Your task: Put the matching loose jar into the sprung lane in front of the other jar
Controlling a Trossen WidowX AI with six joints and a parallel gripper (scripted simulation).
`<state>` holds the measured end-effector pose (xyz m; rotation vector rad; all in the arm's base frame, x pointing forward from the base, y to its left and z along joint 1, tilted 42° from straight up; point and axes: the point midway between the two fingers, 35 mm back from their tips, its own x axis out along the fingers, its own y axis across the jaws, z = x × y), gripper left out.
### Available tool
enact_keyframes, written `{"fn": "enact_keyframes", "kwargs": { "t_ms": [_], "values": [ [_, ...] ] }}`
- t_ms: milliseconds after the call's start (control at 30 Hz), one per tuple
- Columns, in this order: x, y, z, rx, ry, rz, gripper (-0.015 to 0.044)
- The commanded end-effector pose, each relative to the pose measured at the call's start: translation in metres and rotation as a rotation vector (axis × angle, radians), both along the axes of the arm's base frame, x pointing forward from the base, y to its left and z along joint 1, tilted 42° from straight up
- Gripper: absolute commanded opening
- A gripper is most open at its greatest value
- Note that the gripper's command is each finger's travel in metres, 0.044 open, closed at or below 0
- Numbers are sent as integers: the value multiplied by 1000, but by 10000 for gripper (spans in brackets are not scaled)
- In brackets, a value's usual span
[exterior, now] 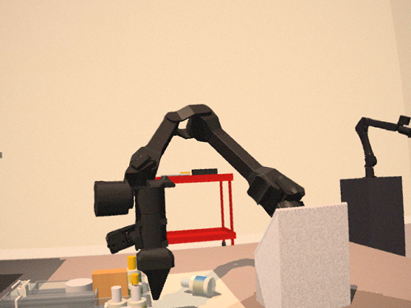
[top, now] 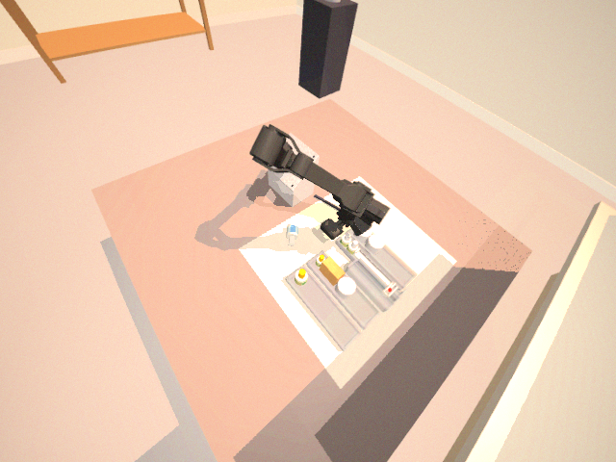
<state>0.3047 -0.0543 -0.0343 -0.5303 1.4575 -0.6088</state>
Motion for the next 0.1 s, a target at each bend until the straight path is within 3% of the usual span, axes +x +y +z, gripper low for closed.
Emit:
{"fn": "enact_keyframes", "kwargs": {
  "t_ms": [0, 67],
  "values": [
    [-14, 1, -1, 4, 3, -3, 272],
    [-21, 1, -2, 4, 3, -3, 272]
  ]
}}
